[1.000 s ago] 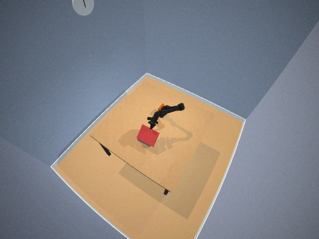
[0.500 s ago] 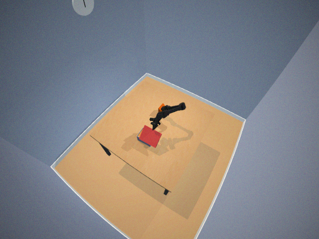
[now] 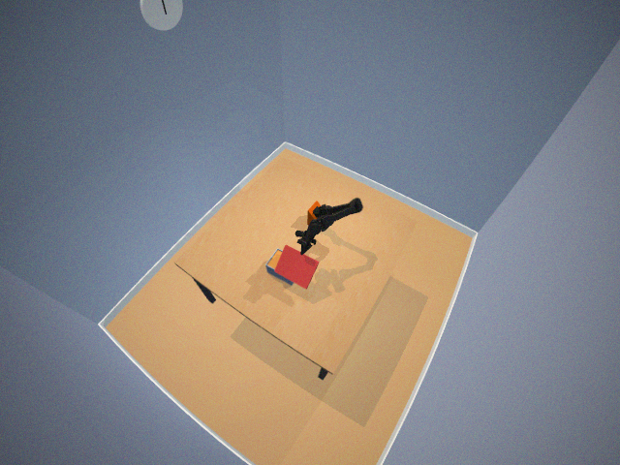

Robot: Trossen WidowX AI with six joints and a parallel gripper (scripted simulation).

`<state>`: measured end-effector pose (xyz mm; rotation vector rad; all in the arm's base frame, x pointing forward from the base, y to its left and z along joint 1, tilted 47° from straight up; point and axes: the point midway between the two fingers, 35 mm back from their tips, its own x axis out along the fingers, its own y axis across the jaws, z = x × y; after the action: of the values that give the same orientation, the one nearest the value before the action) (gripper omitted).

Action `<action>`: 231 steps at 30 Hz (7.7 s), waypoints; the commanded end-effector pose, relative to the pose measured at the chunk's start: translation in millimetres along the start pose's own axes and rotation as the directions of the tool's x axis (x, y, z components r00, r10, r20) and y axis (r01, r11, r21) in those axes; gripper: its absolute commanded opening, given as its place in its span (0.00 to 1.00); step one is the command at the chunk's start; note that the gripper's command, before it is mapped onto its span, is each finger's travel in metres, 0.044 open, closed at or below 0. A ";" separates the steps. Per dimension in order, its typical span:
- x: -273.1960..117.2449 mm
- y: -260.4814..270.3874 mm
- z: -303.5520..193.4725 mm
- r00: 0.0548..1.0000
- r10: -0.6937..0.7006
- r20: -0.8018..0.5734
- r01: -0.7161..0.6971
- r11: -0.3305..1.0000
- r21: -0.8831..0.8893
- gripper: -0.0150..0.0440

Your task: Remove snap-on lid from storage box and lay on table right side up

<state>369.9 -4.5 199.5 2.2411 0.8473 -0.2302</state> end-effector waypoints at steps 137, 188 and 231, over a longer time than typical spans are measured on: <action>1.6 -37.3 -165.7 1.000 0.027 -0.007 -0.028 1.000 -0.007 0.25; 28.2 -67.5 -166.0 1.000 0.028 -0.009 -0.028 1.000 -0.005 0.25; 50.8 -93.1 -166.1 1.000 0.028 -0.010 -0.028 1.000 -0.003 0.25</action>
<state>334.1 184.3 250.8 2.2425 0.8358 -0.1941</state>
